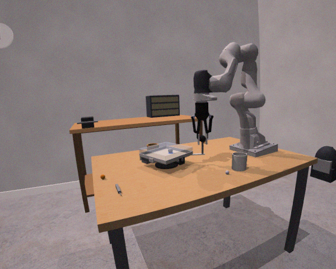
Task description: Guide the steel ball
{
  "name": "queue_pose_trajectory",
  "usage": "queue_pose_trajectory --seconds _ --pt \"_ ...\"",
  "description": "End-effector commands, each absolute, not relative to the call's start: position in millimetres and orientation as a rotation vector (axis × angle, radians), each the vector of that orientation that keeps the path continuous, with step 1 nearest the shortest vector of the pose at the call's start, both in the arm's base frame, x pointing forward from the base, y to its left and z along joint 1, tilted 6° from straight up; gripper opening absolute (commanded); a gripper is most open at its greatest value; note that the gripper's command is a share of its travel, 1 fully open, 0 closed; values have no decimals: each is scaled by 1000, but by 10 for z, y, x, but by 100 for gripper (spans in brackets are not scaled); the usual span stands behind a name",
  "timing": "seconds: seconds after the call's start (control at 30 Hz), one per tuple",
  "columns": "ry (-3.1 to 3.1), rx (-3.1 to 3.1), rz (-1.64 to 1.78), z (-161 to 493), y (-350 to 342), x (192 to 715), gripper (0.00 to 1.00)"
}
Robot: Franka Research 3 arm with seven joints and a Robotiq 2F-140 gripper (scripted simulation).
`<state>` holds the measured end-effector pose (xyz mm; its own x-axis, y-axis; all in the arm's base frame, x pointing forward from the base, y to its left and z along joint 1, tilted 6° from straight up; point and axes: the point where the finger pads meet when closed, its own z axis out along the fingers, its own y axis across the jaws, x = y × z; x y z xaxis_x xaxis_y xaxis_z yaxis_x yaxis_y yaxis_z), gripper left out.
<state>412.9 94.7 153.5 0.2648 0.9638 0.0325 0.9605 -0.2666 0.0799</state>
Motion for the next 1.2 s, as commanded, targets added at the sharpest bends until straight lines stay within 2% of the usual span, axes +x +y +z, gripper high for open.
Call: queue_pose_trajectory --seconds 0.0,1.17 --pt "1873 2461 133 1557 1001 4164 0" --pt "1873 2461 133 1557 924 4143 0"
